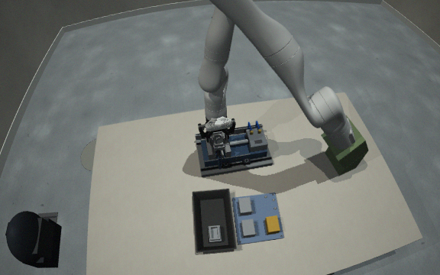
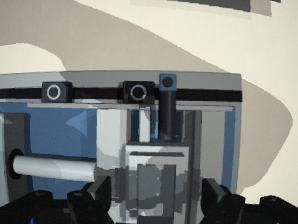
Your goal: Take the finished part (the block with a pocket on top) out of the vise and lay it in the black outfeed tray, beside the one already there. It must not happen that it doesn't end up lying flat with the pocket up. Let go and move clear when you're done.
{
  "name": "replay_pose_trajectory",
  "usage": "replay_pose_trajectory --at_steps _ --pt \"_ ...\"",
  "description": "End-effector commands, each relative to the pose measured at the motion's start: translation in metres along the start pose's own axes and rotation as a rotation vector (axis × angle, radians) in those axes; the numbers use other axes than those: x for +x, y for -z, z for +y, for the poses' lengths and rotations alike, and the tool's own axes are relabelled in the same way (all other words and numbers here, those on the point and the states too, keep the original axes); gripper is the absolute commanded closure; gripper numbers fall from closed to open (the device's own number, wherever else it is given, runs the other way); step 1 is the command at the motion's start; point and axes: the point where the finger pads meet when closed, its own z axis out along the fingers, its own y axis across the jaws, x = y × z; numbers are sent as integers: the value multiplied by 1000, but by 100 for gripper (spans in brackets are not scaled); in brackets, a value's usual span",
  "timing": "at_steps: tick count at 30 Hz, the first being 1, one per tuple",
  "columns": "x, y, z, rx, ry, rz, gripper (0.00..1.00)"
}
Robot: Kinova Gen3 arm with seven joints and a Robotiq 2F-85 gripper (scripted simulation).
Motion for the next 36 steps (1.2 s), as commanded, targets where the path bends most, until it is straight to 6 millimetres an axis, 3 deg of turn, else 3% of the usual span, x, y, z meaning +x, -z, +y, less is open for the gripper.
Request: replay_pose_trajectory --at_steps 1,35,36 --pt "0 -1 0 -3 0 0 33" --pt "0 -1 0 -3 0 0 33" --pt "0 -1 0 -3 0 0 100"
